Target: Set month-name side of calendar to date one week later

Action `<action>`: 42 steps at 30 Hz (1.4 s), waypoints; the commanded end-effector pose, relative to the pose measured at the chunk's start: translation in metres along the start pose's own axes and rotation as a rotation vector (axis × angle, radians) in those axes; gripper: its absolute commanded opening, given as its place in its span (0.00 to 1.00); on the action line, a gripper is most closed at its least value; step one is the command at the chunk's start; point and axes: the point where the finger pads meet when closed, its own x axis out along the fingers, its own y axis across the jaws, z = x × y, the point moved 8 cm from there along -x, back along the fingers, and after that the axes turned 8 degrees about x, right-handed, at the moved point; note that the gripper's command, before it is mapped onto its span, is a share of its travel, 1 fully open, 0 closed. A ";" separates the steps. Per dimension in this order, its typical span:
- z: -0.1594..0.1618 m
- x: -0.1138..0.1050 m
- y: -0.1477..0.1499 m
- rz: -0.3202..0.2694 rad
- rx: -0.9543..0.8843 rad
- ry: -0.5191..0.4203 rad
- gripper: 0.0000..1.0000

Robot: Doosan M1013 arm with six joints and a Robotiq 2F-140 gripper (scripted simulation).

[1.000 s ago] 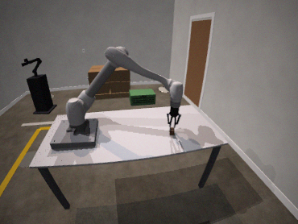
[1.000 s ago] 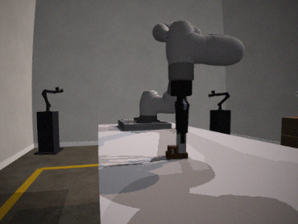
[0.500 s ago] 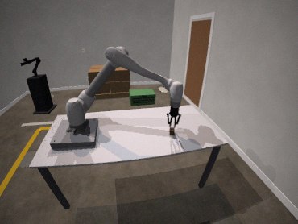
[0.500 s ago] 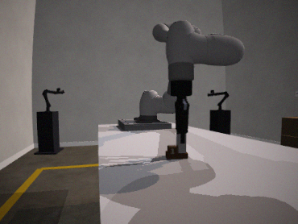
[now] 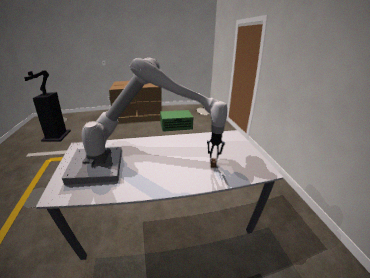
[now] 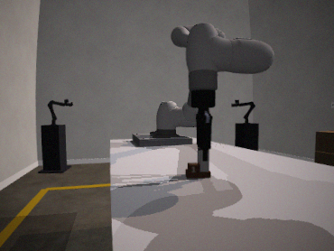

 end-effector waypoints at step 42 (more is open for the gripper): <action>0.000 -0.089 0.000 0.000 0.000 0.000 0.35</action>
